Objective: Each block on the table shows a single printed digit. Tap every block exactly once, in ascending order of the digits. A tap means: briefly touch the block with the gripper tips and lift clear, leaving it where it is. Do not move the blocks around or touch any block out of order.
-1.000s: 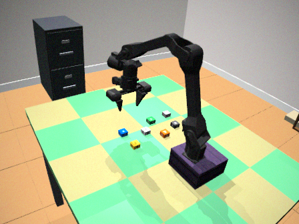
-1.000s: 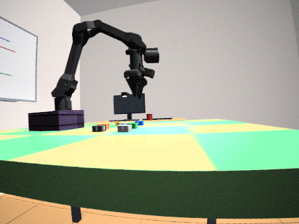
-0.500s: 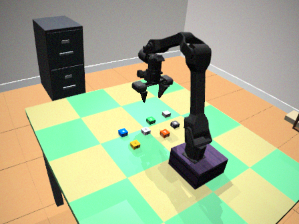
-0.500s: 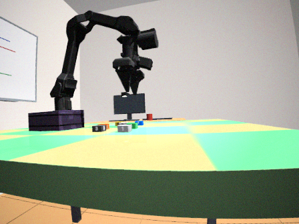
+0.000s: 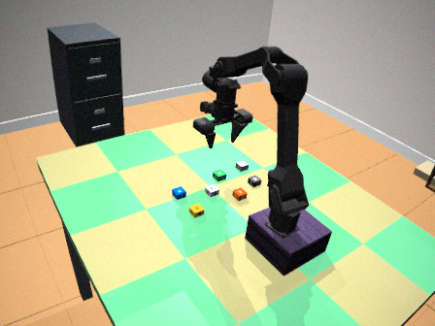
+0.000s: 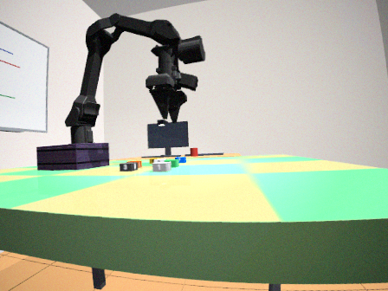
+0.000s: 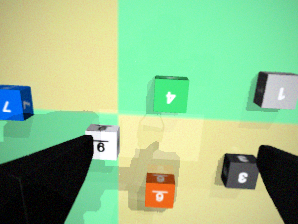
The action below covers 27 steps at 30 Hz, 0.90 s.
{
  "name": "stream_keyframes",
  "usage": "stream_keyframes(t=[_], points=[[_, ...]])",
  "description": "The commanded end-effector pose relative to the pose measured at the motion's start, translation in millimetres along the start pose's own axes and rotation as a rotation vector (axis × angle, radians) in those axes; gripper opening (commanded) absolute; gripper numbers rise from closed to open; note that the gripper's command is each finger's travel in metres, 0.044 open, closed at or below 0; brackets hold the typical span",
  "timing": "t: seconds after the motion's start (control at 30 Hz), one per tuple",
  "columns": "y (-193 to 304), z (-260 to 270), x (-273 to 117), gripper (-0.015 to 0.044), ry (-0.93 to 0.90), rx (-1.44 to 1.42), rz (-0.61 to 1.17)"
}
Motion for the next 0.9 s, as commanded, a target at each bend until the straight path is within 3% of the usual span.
stream_keyframes(t=[0.0, 0.17, 0.87], points=[[-5.3, -24.5, -0.6, 0.0400, 0.003, 0.010, -0.004], [-10.3, -96.2, -1.4, 0.0400, 0.008, 0.002, -0.002], [-10.2, -98.8, -1.4, 0.0400, 0.008, 0.001, -0.001]])
Point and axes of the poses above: the point midway between the two fingers, 35 mm back from their tips, its own x axis out along the fingers, its own z axis across the jaws, y = z × x, the point moved 3 cm from there along -x, back along the fingers, and after that the axes turned 3 degrees about x, right-handed, at the moved point
